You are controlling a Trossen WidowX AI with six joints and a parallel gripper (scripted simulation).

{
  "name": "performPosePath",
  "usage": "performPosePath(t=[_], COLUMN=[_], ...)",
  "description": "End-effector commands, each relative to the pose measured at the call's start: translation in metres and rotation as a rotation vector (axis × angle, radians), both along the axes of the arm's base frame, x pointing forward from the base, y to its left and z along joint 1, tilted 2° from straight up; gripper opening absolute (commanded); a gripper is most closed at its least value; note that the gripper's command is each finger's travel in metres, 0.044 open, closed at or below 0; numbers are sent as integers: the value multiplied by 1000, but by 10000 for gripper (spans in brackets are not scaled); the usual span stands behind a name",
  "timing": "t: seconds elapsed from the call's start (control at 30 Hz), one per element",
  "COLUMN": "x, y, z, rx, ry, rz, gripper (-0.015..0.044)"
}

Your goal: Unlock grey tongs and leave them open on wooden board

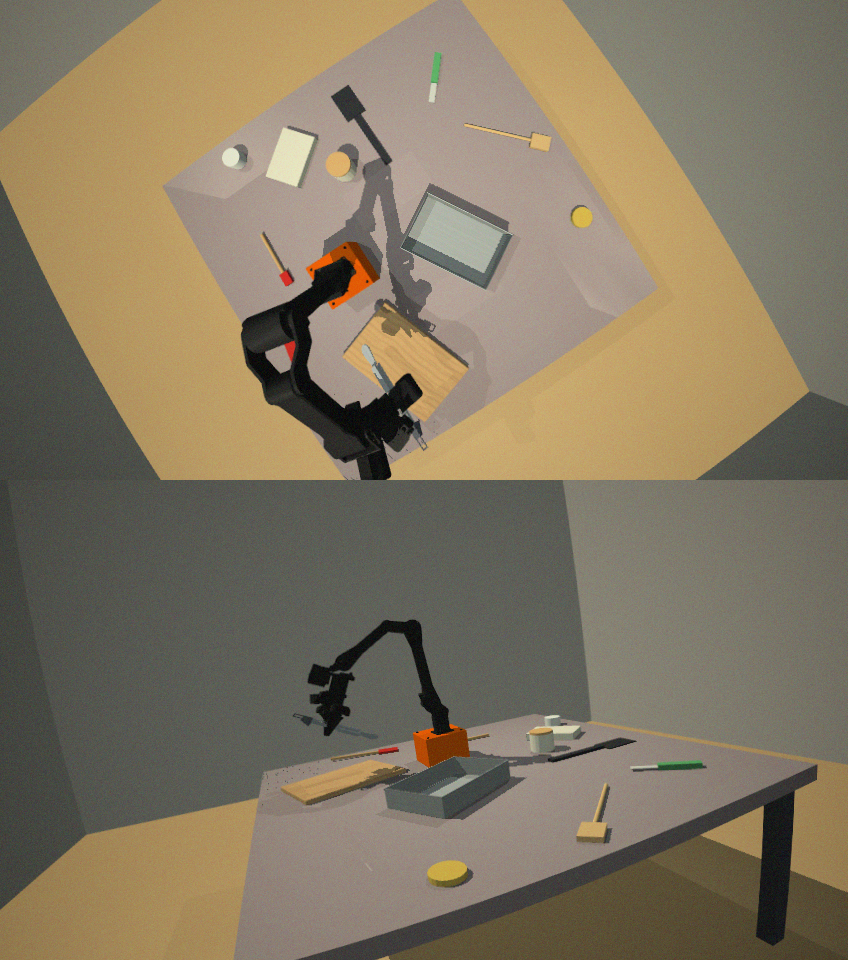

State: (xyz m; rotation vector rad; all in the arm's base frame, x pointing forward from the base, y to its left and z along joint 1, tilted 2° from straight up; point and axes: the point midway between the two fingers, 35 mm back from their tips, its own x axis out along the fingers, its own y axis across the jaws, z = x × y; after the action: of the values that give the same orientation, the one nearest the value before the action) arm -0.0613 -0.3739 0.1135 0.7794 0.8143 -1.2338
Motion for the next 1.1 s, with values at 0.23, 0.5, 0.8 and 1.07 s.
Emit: performPosePath(t=[0.23,0.5,0.8,1.07], x=[4,8,10,10], y=[0,5,11,11], z=[-4,-5,-4,-4], rx=[177,311,435,435], ry=[63,113,165,165], rz=[35,68,107,107], gripper=[-150,-150,-150,-150])
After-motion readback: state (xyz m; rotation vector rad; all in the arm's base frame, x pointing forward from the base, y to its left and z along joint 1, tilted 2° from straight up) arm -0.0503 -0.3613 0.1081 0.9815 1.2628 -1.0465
